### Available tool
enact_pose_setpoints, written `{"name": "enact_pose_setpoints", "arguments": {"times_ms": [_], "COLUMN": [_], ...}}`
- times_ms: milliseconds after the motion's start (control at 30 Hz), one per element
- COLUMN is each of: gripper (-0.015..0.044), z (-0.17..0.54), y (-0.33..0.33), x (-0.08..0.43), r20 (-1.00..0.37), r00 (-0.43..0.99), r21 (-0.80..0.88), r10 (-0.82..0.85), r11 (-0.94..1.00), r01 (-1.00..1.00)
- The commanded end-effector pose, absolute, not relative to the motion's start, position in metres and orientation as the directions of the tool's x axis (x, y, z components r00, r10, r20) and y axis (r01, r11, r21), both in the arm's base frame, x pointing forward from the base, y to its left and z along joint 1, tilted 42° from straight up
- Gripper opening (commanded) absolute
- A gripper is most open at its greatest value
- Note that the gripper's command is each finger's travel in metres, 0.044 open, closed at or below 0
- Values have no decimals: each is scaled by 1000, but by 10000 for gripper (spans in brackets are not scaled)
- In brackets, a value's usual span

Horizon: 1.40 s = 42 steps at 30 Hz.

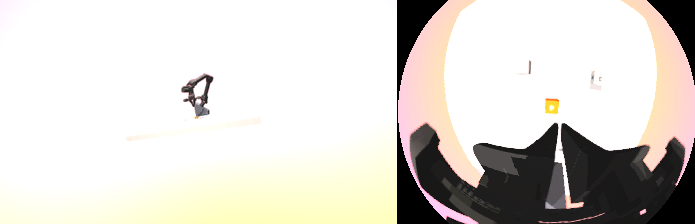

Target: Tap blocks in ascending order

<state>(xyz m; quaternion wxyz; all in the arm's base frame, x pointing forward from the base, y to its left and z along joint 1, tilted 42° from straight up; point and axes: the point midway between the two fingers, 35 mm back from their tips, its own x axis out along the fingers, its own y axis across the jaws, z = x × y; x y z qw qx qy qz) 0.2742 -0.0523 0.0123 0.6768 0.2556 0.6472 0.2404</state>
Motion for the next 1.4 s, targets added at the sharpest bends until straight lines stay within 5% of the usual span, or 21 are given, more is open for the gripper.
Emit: {"name": "enact_pose_setpoints", "arguments": {"times_ms": [0, 233, 533, 1367], "gripper": [20, 20, 20, 20], "z": [20, 67, 9, -14], "y": [-49, 1, 53, 74], "x": [282, 348, 351, 351], "r20": [-754, -749, -747, -746], "r00": [33, 36, 37, 37], "r21": [656, 661, 664, 665], "r10": [656, 661, 664, 665], "r11": [754, 750, 748, 746], "r01": [-3, -6, -7, -7]}}
